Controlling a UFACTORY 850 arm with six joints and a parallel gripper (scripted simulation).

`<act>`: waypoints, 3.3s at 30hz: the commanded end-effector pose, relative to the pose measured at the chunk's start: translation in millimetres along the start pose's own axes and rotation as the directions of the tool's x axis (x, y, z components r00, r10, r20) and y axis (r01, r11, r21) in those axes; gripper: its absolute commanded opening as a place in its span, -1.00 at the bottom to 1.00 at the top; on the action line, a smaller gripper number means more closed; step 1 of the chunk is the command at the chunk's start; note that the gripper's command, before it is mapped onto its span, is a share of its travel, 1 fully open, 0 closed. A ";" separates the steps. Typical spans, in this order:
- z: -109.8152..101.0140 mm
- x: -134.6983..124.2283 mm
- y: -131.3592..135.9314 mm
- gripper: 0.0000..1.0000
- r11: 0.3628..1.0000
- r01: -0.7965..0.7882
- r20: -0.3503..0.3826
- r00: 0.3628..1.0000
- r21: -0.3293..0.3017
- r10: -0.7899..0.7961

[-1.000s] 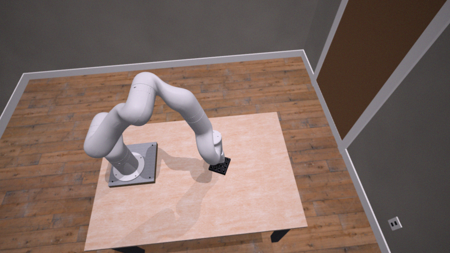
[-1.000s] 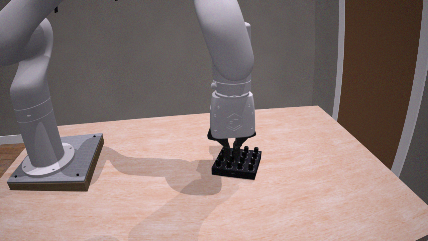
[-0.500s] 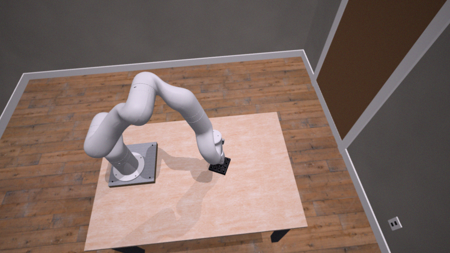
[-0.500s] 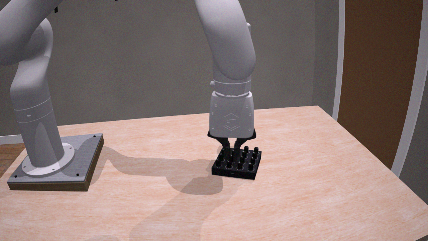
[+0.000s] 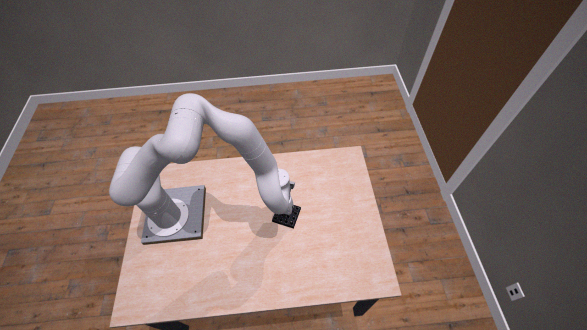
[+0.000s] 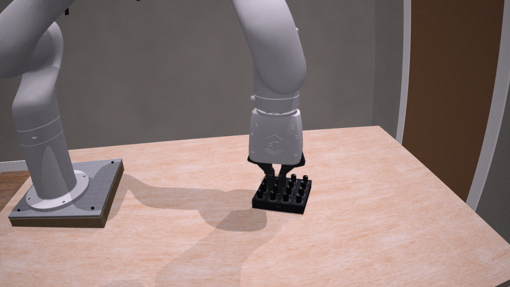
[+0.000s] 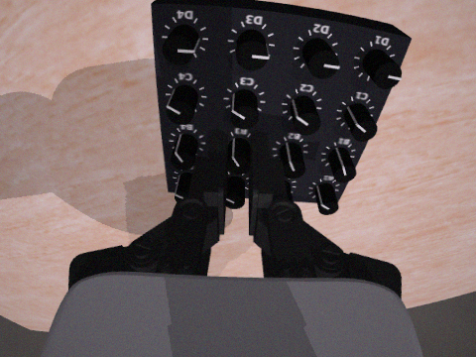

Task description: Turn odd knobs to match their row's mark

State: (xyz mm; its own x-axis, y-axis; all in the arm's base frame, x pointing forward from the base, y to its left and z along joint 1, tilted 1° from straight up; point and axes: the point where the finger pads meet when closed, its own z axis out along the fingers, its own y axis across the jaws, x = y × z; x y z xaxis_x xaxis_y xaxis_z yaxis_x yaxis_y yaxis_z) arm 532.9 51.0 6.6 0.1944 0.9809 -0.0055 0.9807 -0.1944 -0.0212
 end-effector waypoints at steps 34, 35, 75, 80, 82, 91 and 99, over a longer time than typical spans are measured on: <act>-0.8 0.3 0.9 -0.61 1.000 -0.005 0.001 1.000 -0.002 0.005; -0.8 0.3 0.9 -0.61 1.000 -0.005 0.001 1.000 -0.002 0.005; -37.7 0.3 0.9 1.00 1.000 -0.005 0.001 1.000 -0.002 0.005; -50.0 0.3 0.9 1.00 1.000 -0.005 0.001 1.000 -0.002 0.005; -50.0 0.3 0.9 1.00 1.000 -0.005 0.001 1.000 -0.002 0.005; -107.1 0.4 0.8 1.00 1.000 -0.005 0.001 1.000 -0.002 0.005; -140.6 0.4 0.8 1.00 1.000 -0.005 0.001 1.000 -0.002 0.005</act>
State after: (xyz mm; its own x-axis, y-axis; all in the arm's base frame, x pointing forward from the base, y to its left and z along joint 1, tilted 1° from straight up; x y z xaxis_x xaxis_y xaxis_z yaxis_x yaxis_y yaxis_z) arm 536.5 51.4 135.8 0.1997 0.9798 -0.0062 0.9797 -0.1998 -0.0191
